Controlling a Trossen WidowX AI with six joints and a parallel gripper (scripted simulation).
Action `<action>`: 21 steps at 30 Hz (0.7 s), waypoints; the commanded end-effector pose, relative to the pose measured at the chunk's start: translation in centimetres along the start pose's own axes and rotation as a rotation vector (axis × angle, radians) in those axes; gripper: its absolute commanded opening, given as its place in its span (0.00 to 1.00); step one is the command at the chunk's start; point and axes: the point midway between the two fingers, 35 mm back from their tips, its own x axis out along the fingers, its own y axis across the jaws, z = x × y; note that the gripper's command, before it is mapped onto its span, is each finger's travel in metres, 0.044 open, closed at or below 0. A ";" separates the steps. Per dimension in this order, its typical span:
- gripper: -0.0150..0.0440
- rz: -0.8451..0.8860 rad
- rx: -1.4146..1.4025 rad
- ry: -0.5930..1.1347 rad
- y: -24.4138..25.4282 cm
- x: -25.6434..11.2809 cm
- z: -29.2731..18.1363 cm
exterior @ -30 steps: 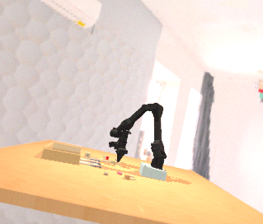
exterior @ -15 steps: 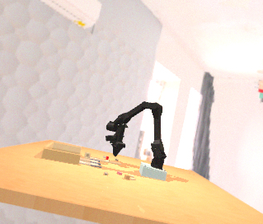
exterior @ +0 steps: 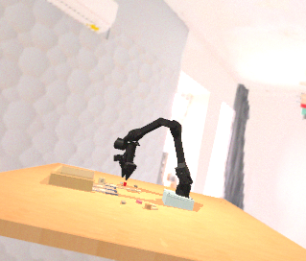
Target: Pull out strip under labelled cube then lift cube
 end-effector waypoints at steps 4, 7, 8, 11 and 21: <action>1.00 0.002 0.002 -0.005 -0.2 -0.3 2.6; 1.00 0.002 0.002 -0.006 -0.4 -0.5 3.7; 1.00 0.002 0.002 -0.006 -0.4 -0.5 4.1; 1.00 0.002 0.002 -0.007 -0.5 -0.7 5.2; 1.00 0.002 0.003 -0.010 -1.0 -1.2 8.8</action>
